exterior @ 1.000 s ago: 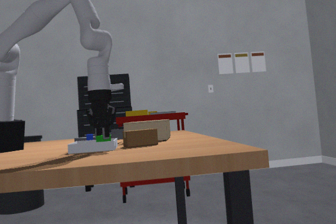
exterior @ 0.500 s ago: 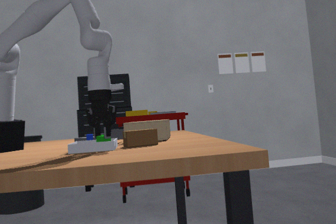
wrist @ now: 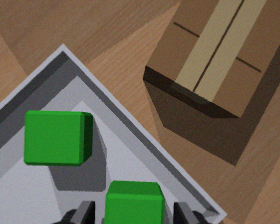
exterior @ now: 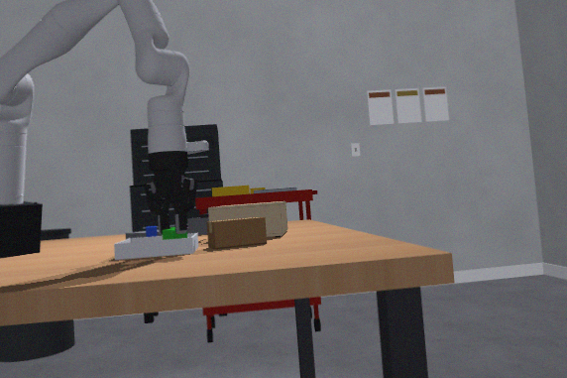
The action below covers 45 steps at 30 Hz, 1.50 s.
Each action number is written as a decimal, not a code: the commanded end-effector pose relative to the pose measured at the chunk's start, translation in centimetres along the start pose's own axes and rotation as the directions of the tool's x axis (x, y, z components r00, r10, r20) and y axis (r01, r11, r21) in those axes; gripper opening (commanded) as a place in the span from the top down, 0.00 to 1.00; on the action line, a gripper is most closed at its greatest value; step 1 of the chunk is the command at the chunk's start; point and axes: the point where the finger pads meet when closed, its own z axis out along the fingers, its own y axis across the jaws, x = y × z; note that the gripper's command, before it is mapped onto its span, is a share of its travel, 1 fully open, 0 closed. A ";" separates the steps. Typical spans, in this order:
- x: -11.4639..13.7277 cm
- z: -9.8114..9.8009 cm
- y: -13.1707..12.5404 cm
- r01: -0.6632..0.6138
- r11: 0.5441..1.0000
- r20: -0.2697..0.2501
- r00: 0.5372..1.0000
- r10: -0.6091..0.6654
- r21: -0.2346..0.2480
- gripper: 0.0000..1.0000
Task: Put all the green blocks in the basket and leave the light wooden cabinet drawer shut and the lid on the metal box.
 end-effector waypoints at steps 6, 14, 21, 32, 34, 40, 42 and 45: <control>0.0 -0.1 0.1 0.000 1.000 -0.001 1.000 0.000 -0.002 0.46; 0.0 -0.1 0.1 0.000 1.000 -0.001 1.000 0.000 -0.002 0.46; 0.0 -0.5 0.1 0.000 1.000 -0.001 1.000 0.000 -0.002 0.46; 0.0 -2.6 0.1 0.000 1.000 -0.001 1.000 0.000 -0.002 0.46; 0.0 -3.2 0.1 0.000 1.000 -0.001 1.000 0.000 -0.002 0.46; 0.0 -5.6 0.1 0.000 1.000 -0.001 1.000 0.000 -0.002 0.46; 0.0 -6.0 0.1 0.000 1.000 -0.001 1.000 0.000 -0.002 0.46; 0.0 -6.8 0.1 0.000 1.000 -0.001 1.000 0.000 -0.002 0.46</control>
